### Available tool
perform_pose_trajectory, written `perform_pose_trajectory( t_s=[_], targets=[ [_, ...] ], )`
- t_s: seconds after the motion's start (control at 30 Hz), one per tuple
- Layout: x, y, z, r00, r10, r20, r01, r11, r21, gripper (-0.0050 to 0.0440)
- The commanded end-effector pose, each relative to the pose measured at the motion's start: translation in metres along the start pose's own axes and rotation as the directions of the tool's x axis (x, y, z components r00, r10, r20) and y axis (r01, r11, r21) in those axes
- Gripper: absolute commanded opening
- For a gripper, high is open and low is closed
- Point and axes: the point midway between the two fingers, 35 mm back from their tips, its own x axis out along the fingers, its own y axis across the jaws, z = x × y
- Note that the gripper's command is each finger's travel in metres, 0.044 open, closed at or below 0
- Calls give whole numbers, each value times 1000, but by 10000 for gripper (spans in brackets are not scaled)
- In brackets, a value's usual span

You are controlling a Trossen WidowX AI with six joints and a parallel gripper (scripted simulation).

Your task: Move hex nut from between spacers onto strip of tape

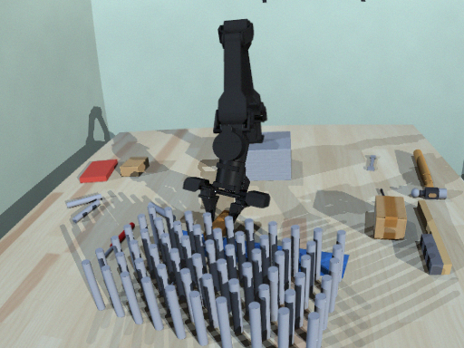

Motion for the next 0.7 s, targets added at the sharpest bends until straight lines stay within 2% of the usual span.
perform_pose_trajectory(
  t_s=[0.0, 0.27, 0.67],
  targets=[
    [0, -1, -3, 1000, -3, -17, 3, 1000, -3, -50],
    [-8, -1, -15, 999, -9, -50, 9, 1000, 5, -50],
    [0, -1, -3, 1000, -4, -21, 4, 1000, -1, -50]
  ],
)
